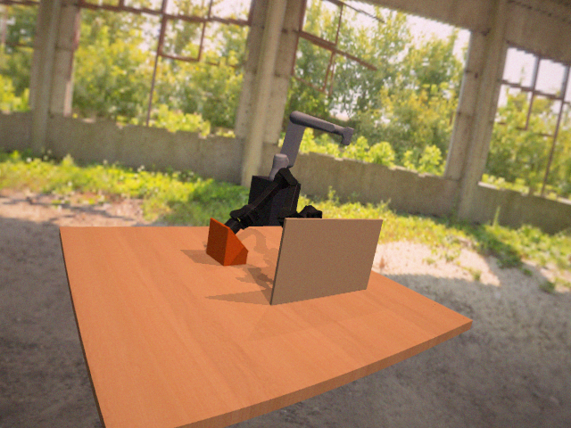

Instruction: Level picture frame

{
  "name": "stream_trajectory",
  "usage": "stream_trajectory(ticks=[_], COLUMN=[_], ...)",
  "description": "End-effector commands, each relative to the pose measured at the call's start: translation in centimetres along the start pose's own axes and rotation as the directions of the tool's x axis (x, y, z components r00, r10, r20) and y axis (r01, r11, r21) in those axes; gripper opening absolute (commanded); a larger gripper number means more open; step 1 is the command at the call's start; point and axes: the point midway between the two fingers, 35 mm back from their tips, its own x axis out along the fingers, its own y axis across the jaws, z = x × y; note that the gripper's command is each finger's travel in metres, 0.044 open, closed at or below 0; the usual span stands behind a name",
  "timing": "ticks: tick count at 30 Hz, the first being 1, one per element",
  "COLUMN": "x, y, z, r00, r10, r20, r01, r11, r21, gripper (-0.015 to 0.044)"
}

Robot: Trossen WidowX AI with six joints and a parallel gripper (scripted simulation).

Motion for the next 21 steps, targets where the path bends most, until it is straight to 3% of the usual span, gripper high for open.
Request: stream_trajectory(ticks=[1,6,13,21], x=[0.06,0.06,0.06,0.06], y=[0.03,0.03,0.03,0.03], z=[-0.17,-0.17,-0.17,-0.17], r00=[1.0,1.0,1.0,1.0], r10=[0.0,0.0,0.0,0.0], r20=[-0.004,-0.004,-0.004,-0.004], r01=[0.0,0.0,0.0,0.0], r11=[1.0,1.0,1.0,1.0], r21=[-0.003,-0.003,-0.003,-0.003], gripper=[0.026,0.026,0.0076,0.0003])
